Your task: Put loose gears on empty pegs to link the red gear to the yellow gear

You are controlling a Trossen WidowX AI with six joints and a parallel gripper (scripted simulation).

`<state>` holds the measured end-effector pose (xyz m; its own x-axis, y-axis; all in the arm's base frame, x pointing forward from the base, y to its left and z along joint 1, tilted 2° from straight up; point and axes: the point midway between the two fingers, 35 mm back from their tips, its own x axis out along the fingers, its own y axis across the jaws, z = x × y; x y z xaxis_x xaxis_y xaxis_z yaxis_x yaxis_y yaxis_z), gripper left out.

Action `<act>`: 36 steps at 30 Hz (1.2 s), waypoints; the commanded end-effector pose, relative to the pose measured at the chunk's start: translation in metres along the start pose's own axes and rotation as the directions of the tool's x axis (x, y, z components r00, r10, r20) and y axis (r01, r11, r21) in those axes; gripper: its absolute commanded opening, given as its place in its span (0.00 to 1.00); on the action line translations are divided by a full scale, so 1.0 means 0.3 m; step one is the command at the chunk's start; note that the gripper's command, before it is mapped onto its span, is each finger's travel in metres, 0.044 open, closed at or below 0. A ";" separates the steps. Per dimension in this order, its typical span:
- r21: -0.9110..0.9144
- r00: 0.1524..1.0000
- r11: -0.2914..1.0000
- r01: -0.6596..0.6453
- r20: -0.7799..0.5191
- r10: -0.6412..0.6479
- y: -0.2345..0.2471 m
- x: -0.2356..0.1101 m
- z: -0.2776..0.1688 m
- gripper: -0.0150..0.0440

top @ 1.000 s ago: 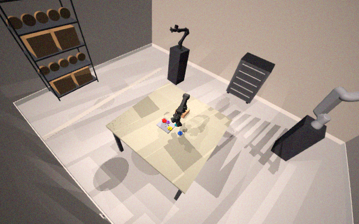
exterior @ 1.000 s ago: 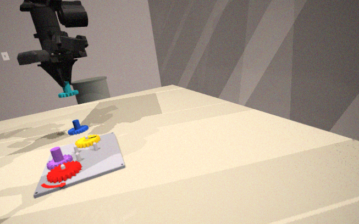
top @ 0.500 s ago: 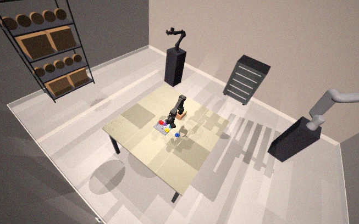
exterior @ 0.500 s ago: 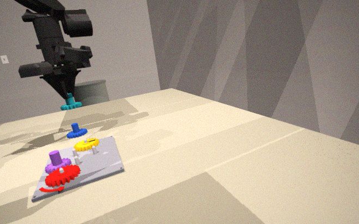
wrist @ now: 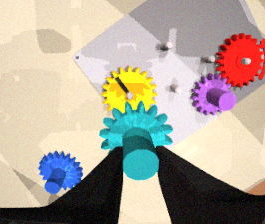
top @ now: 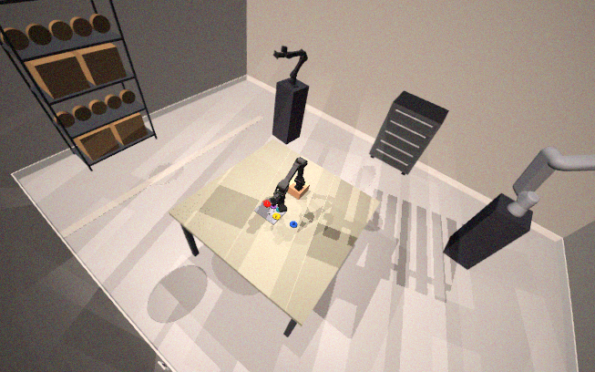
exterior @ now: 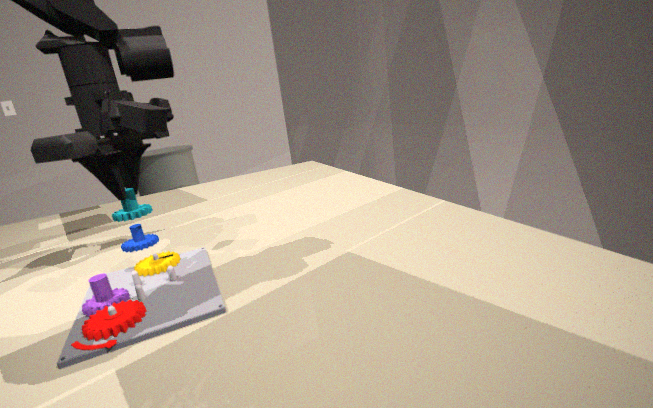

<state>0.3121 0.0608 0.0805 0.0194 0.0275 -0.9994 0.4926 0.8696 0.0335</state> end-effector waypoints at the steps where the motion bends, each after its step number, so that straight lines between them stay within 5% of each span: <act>1: -0.003 1.000 1.000 0.003 -0.007 -0.003 -0.033 0.029 0.011 0.25; 36: 0.084 1.000 0.996 0.007 -0.006 -0.006 -0.177 0.106 0.074 0.25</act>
<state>0.3057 0.0048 0.0460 0.0111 0.0242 -0.9996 0.5302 0.8475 0.0264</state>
